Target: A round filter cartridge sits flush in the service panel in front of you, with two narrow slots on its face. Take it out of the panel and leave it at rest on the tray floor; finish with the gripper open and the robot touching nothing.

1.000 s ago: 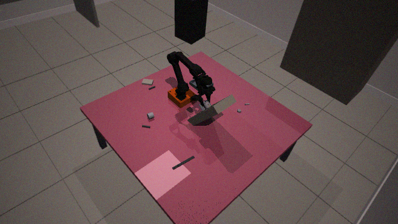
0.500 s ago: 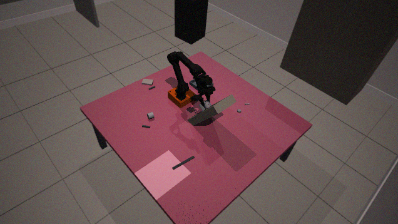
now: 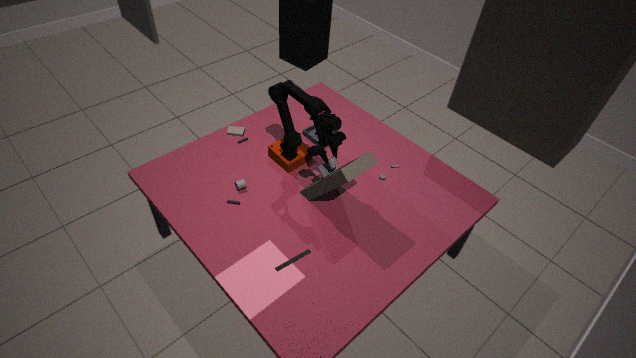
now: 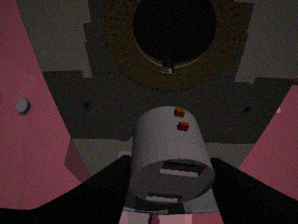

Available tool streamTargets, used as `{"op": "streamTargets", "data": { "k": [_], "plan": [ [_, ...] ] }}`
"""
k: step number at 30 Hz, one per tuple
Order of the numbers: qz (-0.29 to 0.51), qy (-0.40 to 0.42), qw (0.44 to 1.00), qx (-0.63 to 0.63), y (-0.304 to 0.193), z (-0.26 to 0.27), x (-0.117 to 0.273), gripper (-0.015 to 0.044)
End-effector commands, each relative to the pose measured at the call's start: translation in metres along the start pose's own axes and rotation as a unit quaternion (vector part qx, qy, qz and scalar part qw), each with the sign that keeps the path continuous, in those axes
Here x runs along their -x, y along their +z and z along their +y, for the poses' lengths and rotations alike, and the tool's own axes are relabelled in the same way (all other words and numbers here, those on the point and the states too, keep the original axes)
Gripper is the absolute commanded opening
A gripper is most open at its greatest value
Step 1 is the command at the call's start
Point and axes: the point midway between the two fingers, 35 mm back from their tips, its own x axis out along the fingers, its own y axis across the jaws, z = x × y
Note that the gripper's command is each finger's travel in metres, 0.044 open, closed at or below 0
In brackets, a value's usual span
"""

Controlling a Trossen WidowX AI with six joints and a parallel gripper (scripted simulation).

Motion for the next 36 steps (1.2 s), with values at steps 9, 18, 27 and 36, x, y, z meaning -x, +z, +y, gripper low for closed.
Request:
{"op": "streamTargets", "data": {
  "k": [9,18,27,36],
  "plan": [
    [-0.006,-0.001,1.000,-0.001,0.004,0.000,0.065,0.0000],
    [-0.001,0.000,1.000,-0.003,0.004,0.010,0.069,0.0000],
    [0.004,0.001,1.000,-0.004,0.006,0.034,0.063,0.0000],
    [0.003,0.001,1.000,-0.005,0.006,0.059,0.060,0.0000]
  ]
}}
